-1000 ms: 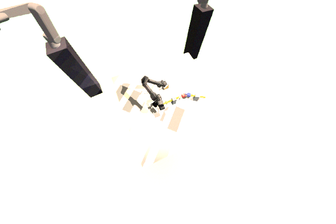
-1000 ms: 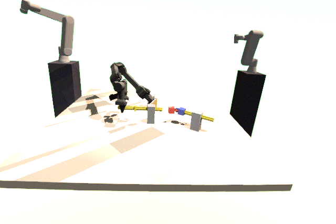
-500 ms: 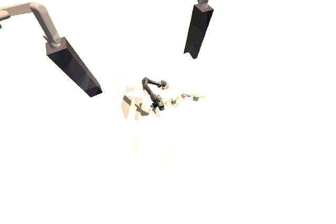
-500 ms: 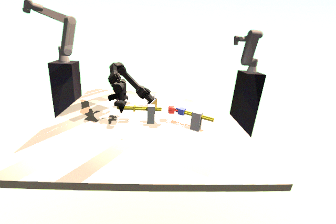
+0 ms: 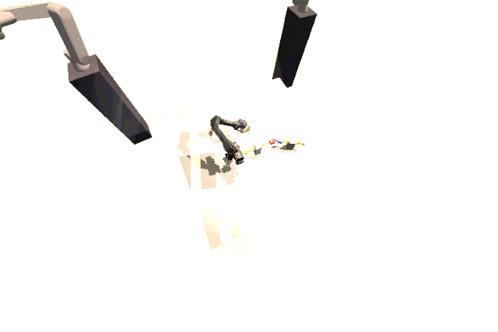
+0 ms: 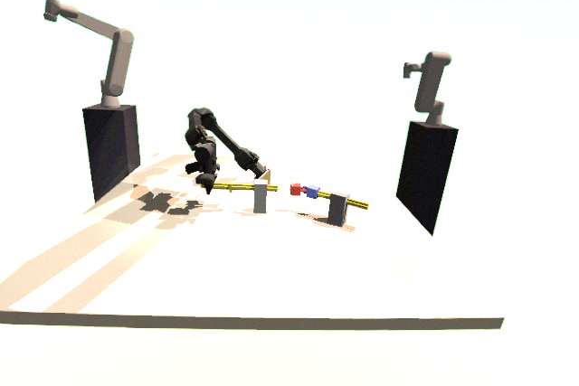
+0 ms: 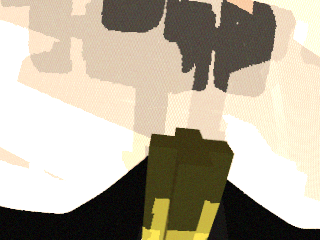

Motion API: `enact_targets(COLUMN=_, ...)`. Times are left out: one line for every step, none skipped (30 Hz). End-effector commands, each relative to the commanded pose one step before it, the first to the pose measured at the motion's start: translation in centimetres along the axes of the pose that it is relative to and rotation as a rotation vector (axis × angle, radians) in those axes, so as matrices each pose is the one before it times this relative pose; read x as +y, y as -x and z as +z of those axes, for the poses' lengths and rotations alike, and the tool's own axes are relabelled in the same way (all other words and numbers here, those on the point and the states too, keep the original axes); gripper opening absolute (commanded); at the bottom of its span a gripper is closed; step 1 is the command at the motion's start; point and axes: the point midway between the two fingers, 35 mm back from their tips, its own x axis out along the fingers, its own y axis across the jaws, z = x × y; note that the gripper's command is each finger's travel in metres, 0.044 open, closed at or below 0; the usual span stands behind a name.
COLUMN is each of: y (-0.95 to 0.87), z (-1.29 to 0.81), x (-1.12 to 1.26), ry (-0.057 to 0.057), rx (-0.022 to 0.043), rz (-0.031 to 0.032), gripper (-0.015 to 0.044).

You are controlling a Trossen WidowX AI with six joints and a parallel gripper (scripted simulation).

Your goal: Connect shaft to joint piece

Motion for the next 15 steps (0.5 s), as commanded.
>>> enact_targets(y=0.02, z=0.039, x=-0.01, ry=-0.0002, rx=-0.00076, rz=0.00235, gripper=0.0)
enact_targets(y=0.0, z=0.0, x=0.0, ry=0.0, rx=0.0, rz=0.0, gripper=0.0)
enact_targets(y=-0.001, z=-0.025, x=0.001, ry=0.0001, rx=0.00014, rz=-0.00042, gripper=0.0)
enact_targets(y=-0.002, z=-0.052, x=0.002, ry=0.0002, rx=0.00029, rz=-0.00086, gripper=0.0)
enact_targets(y=-0.002, z=-0.072, x=0.002, ry=0.0003, rx=0.00039, rz=-0.0012, gripper=0.0)
enact_targets(y=-0.003, z=-0.095, x=0.003, ry=0.0004, rx=0.0005, rz=-0.00157, gripper=0.0)
enact_targets(y=-0.004, z=-0.122, x=0.003, ry=0.0004, rx=0.00061, rz=-0.00199, gripper=0.0)
enact_targets(y=-0.004, z=-0.136, x=0.003, ry=0.0005, rx=0.00063, rz=-0.00217, gripper=0.0)
enact_targets(y=-0.004, z=-0.15, x=0.002, ry=0.0005, rx=0.00065, rz=-0.00233, gripper=0.0)
enact_targets(y=-0.004, z=-0.164, x=0.002, ry=0.0005, rx=0.00064, rz=-0.00242, gripper=0.0)
enact_targets(y=-0.003, z=-0.155, x=0.001, ry=0.0005, rx=0.00053, rz=-0.00212, gripper=0.0)
enact_targets(y=-0.003, z=-0.148, x=0.001, ry=0.0004, rx=0.00044, rz=-0.0018, gripper=0.0)
enact_targets(y=-0.003, z=-0.164, x=0.001, ry=0.0004, rx=0.00041, rz=-0.00174, gripper=0.0)
enact_targets(y=-0.002, z=-0.162, x=0.0, ry=0.0003, rx=0.00034, rz=-0.00146, gripper=0.0)
enact_targets(y=-0.002, z=-0.158, x=0.0, ry=0.0003, rx=0.00028, rz=-0.0012, gripper=0.0)
